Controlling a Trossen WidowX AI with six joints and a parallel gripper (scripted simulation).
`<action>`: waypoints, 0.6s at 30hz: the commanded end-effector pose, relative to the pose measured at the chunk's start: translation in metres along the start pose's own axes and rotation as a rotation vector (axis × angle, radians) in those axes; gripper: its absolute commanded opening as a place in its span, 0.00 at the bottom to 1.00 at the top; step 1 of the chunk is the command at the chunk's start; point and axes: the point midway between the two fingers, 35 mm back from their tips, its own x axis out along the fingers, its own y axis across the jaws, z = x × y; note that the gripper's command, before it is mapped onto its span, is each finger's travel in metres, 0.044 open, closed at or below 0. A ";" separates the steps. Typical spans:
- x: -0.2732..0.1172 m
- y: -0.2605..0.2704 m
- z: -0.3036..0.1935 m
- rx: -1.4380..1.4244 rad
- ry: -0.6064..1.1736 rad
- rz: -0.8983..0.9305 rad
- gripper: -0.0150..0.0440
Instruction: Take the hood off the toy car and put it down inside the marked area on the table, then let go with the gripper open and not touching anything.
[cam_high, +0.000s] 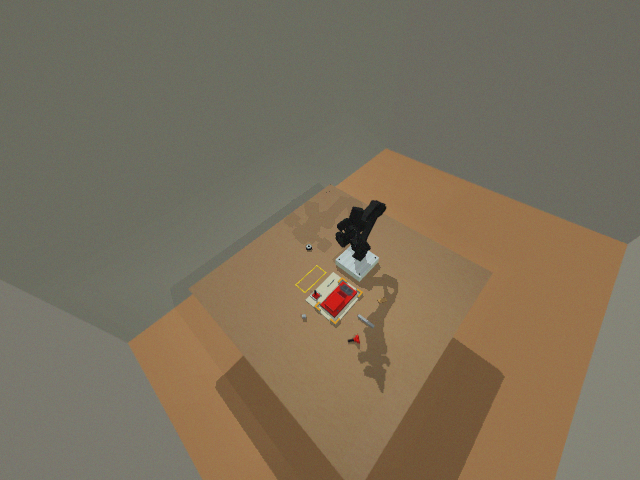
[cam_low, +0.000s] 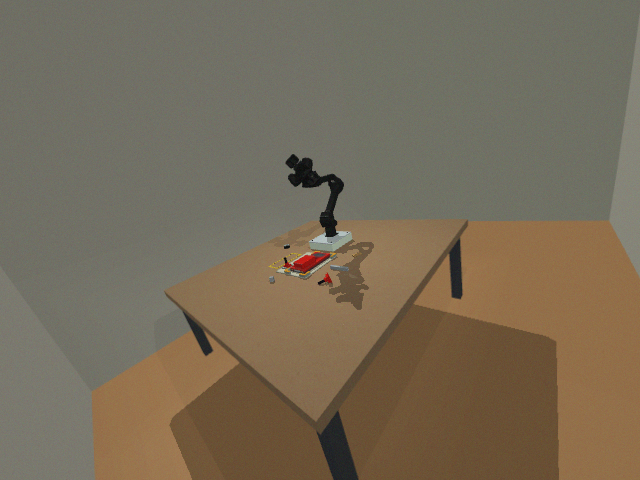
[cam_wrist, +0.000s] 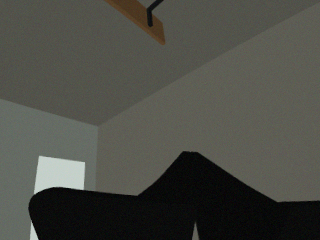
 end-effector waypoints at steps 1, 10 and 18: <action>0.000 0.000 0.001 -0.002 -0.003 -0.001 0.30; 0.027 -0.019 0.065 -0.197 -0.228 -0.132 0.70; 0.039 -0.059 0.140 -0.418 -0.431 -0.426 1.00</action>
